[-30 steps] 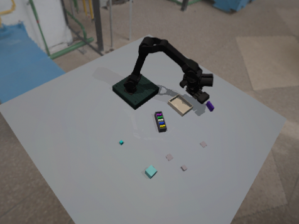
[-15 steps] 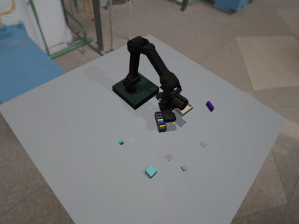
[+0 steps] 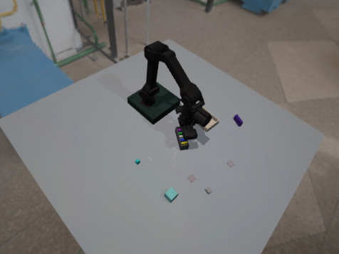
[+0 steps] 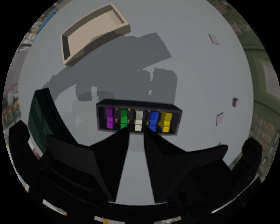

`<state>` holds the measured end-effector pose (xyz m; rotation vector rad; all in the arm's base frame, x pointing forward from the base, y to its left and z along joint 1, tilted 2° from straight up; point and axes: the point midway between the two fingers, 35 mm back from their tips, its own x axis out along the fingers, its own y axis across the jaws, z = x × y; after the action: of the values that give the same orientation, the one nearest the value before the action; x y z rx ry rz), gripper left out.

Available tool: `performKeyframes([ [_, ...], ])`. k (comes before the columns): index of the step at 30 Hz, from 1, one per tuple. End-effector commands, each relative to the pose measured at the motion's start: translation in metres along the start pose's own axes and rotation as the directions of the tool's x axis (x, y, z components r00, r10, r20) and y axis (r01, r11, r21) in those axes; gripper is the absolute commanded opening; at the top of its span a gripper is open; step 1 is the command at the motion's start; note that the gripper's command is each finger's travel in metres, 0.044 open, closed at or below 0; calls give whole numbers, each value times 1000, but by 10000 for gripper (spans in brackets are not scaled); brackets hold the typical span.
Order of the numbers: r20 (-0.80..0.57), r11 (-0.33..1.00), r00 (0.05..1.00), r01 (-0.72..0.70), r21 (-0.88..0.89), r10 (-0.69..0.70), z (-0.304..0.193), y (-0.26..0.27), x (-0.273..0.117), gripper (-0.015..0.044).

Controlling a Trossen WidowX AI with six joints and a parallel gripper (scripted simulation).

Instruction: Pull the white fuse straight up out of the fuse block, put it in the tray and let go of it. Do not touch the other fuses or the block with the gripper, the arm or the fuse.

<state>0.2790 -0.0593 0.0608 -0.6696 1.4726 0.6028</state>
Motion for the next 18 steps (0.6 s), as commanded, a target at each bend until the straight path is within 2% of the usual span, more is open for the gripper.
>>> performKeyframes([
  [1, -7, 1000, 1000, 0, -7, 0, -1, 0, 5, 74],
  [18, -7, 1000, 1000, 1, -7, -1, -1, -2, 22, 74],
])
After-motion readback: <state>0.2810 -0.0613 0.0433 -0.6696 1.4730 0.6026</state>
